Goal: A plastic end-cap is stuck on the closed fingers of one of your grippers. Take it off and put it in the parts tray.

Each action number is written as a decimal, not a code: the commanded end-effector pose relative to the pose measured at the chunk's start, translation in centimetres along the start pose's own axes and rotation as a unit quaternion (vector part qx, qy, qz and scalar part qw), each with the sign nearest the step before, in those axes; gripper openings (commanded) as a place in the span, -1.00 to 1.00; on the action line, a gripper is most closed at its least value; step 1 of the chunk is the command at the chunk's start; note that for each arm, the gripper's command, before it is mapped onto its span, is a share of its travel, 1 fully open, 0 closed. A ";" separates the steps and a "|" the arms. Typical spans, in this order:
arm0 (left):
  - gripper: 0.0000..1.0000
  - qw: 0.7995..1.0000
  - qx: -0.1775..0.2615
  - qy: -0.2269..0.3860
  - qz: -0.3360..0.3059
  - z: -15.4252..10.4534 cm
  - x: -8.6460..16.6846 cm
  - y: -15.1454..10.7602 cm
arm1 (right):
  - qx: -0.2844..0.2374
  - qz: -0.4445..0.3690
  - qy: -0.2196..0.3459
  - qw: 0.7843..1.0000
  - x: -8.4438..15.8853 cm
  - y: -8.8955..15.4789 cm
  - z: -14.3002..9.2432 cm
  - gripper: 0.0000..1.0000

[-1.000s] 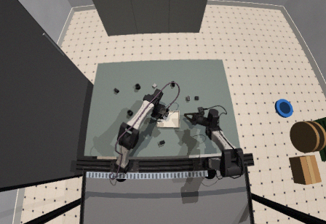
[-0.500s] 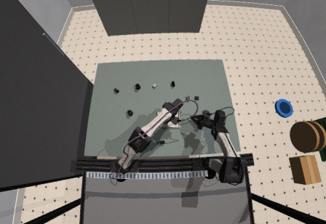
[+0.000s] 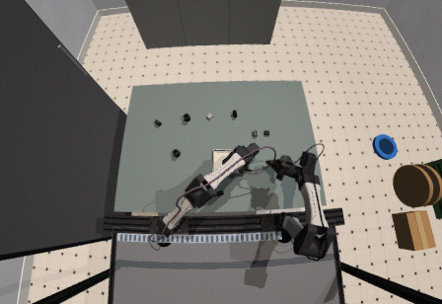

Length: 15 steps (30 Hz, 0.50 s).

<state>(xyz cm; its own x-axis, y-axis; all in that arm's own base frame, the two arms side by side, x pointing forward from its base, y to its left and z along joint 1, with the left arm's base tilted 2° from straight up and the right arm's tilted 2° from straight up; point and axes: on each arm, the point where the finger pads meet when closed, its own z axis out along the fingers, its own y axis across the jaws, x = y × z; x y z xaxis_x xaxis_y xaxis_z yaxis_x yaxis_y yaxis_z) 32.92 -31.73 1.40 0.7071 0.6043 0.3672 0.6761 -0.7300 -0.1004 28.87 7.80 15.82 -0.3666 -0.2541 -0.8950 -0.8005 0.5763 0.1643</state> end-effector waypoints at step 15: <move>-0.44 1.000 -0.005 0.026 -0.012 0.3 1.1 0.7 | -0.057 -0.137 0.038 0.988 -2.4 2.0 -4.0 -1.00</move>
<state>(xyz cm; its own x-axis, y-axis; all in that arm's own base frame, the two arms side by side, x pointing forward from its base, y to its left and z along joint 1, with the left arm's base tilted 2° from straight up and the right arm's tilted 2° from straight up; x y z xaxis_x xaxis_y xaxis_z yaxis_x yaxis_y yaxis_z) 32.82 -31.74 0.97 0.7049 0.5925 0.3898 0.6746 -0.7299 -0.1104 27.14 6.03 19.27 -0.1899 -0.4257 -0.8847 -0.8851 0.4641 -0.0333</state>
